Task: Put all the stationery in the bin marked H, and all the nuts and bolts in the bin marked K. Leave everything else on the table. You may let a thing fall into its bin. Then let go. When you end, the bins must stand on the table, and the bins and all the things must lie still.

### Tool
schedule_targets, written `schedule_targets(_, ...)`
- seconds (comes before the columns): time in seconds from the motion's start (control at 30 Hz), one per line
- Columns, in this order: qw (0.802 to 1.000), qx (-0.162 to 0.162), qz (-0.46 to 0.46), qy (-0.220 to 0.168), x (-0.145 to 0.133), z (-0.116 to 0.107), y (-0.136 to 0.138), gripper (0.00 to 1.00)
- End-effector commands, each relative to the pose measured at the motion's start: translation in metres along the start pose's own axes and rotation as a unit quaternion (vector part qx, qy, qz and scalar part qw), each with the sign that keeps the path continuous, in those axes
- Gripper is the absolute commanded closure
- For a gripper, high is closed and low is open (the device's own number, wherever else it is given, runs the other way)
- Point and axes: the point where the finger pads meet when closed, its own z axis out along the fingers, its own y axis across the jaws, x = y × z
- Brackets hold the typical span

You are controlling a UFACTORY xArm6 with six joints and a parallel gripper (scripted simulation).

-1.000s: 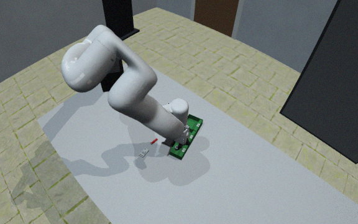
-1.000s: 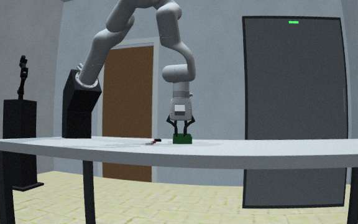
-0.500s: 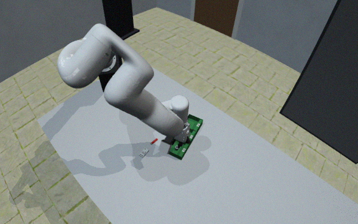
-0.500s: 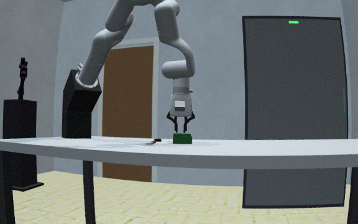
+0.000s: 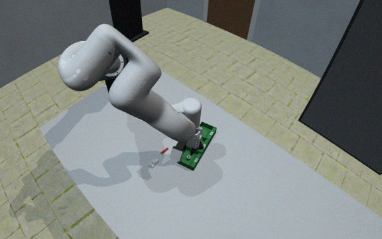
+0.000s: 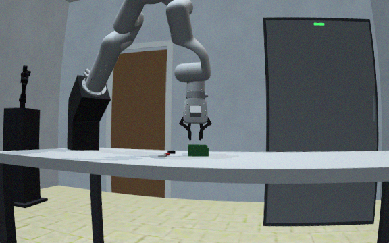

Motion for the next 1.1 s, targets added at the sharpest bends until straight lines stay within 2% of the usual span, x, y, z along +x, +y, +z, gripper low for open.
schedule_targets(0.0,0.997,0.000,-0.078,-0.001,-0.028,-0.003,0.020,0.62)
schedule_targets(0.13,0.991,0.000,-0.134,-0.001,-0.055,-0.006,0.040,0.62)
schedule_targets(0.2,0.991,0.000,-0.134,-0.001,-0.068,-0.007,0.050,0.62)
schedule_targets(0.27,0.991,0.000,-0.134,-0.001,-0.068,-0.007,0.050,0.62)
schedule_targets(0.63,0.991,0.000,-0.134,-0.001,-0.141,-0.014,0.104,0.62)
schedule_targets(0.77,0.991,0.000,-0.134,-0.001,-0.148,-0.014,0.108,0.62)
schedule_targets(1.07,0.991,0.000,-0.134,-0.001,-0.143,-0.014,0.105,0.62)
